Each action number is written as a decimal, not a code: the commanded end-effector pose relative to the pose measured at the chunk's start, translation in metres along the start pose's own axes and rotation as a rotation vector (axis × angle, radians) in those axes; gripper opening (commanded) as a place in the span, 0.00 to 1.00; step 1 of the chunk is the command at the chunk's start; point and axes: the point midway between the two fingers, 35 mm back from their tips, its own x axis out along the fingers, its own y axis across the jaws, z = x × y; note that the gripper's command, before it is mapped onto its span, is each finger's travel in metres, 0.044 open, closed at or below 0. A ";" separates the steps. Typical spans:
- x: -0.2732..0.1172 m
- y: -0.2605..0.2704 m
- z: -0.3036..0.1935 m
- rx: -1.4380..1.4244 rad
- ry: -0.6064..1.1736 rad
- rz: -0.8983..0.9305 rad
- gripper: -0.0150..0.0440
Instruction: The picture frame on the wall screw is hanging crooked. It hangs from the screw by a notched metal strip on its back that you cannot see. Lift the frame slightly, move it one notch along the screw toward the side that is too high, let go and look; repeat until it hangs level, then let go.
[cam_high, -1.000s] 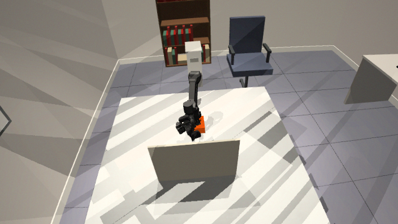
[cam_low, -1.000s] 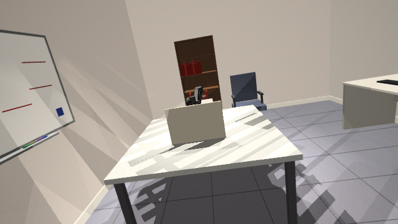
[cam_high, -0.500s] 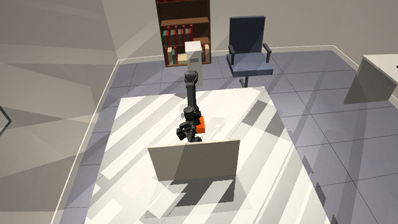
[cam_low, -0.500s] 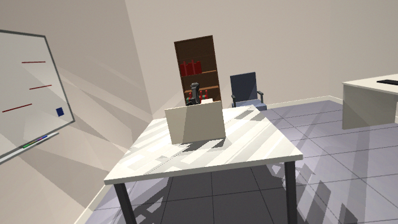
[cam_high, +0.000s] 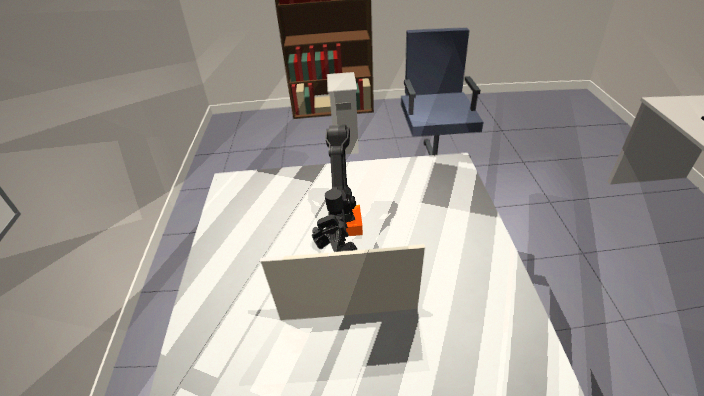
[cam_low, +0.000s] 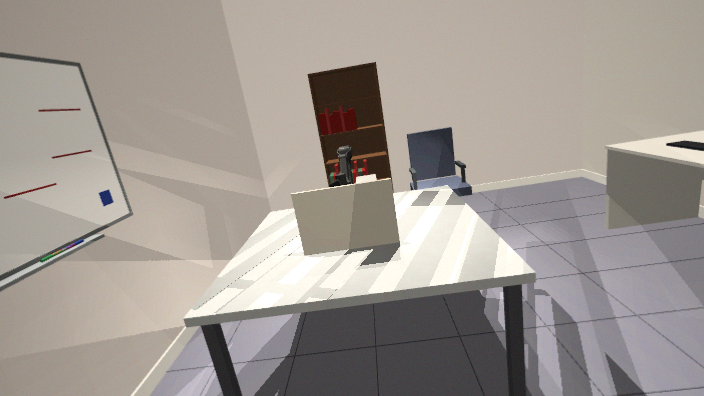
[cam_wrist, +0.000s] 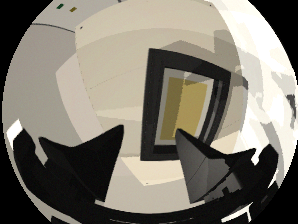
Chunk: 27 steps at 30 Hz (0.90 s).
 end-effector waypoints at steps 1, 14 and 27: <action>0.003 0.000 0.001 0.006 -0.006 0.000 0.69; 0.023 0.001 0.001 0.006 -0.005 0.001 0.69; 0.040 0.000 0.001 0.006 -0.005 0.003 0.69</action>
